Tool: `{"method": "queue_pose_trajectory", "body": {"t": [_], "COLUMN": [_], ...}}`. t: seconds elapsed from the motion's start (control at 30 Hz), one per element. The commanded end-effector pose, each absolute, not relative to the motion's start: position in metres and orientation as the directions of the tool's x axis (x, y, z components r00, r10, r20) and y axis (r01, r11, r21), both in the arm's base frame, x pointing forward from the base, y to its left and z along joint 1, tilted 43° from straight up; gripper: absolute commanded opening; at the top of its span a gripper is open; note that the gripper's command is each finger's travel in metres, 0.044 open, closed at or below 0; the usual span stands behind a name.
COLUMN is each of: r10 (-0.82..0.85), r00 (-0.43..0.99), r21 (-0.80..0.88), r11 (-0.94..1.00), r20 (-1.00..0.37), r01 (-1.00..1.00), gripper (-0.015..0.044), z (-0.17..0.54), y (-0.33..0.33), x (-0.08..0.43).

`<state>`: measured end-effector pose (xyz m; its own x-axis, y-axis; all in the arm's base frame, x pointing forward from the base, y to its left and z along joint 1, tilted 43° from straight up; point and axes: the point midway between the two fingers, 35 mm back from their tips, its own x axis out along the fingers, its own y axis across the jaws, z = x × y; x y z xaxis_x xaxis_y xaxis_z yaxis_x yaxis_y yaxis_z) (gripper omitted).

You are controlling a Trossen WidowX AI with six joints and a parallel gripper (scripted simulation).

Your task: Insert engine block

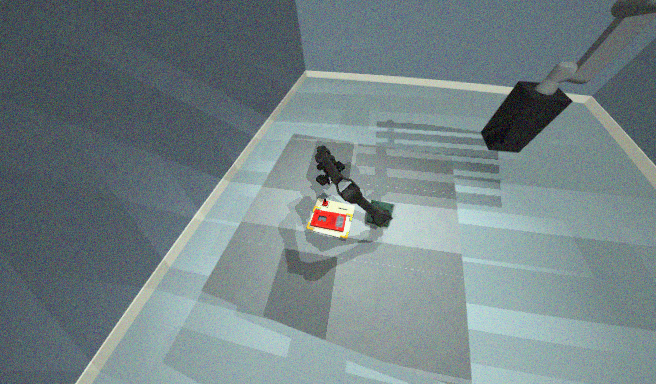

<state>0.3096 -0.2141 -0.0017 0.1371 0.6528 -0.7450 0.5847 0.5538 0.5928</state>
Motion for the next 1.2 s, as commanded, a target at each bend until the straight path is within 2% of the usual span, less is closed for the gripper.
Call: {"method": "queue_pose_trajectory", "body": {"t": [0.0, 0.57, 1.17], "r10": [0.652, 0.652, 0.652], "r00": [0.138, 0.138, 0.138], "r21": [0.633, 0.642, 0.415], "r11": [0.628, 0.758, 0.616], "r20": [-0.746, -0.746, -0.745], "r01": [0.453, -0.115, -0.669], "gripper": [0.0, 0.0, 0.0], "z": [-0.0022, -0.0041, -0.0061], "y": [-0.2137, -0.2122, -0.2106], "x": [0.3098, 0.3102, 0.3105]}}
